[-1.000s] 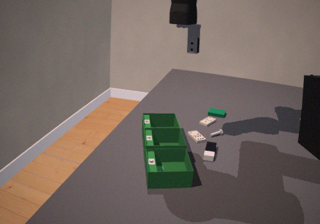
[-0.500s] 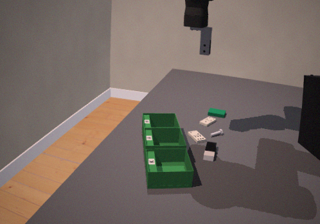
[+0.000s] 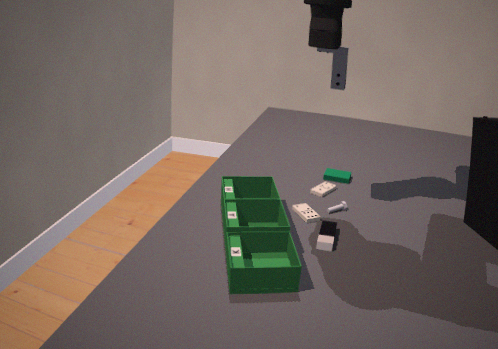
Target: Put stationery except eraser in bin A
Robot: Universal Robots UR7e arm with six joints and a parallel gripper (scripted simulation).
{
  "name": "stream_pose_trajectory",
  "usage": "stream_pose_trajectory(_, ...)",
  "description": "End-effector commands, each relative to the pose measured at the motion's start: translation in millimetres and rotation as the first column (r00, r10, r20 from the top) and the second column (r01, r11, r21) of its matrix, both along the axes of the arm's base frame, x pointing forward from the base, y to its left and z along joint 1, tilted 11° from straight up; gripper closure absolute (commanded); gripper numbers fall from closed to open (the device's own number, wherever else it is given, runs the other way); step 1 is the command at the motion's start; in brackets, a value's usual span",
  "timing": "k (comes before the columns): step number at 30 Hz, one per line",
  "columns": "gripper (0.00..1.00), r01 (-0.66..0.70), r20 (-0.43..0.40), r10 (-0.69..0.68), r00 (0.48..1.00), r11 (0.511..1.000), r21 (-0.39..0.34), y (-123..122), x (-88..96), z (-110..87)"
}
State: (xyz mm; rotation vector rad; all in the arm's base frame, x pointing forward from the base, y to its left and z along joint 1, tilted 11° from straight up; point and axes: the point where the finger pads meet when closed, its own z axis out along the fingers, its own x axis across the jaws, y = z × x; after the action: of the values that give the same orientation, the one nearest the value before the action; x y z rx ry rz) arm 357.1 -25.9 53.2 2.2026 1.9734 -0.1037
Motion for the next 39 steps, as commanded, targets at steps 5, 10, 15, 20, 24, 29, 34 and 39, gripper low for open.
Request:
stream_pose_trajectory(5, 0.69, -0.011, 0.006, 0.011, 1.0, 1.0, 0.0, -3.0, -1.4, 0.9)
stream_pose_trajectory(10, 0.69, -0.011, 0.006, 0.011, 1.0, 1.0, 0.0, -2.9, -1.3, 0.9)
stream_pose_trajectory(15, 0.69, 0.165, 0.04, -0.165, 0.985, 0.986, 0.016, 6.3, 30.4, -25.8)
stream_pose_trajectory(20, 0.69, 0.253, 0.051, -0.254, 0.966, 0.967, 0.032, 14.5, 54.7, -48.1)
stream_pose_trajectory(24, 0.69, 0.288, 0.053, -0.29, 0.956, 0.957, 0.04, 17.6, 63.0, -56.1)
stream_pose_trajectory(29, 0.69, 0.403, 0.064, -0.407, 0.911, 0.913, 0.065, 26.6, 90.9, -81.7)
stream_pose_trajectory(34, 0.69, 0.486, 0.071, -0.492, 0.868, 0.87, 0.083, 34.1, 113.0, -101.8)
stream_pose_trajectory(39, 0.69, 0.565, 0.076, -0.573, 0.816, 0.819, 0.101, 39.4, 136.0, -121.5)
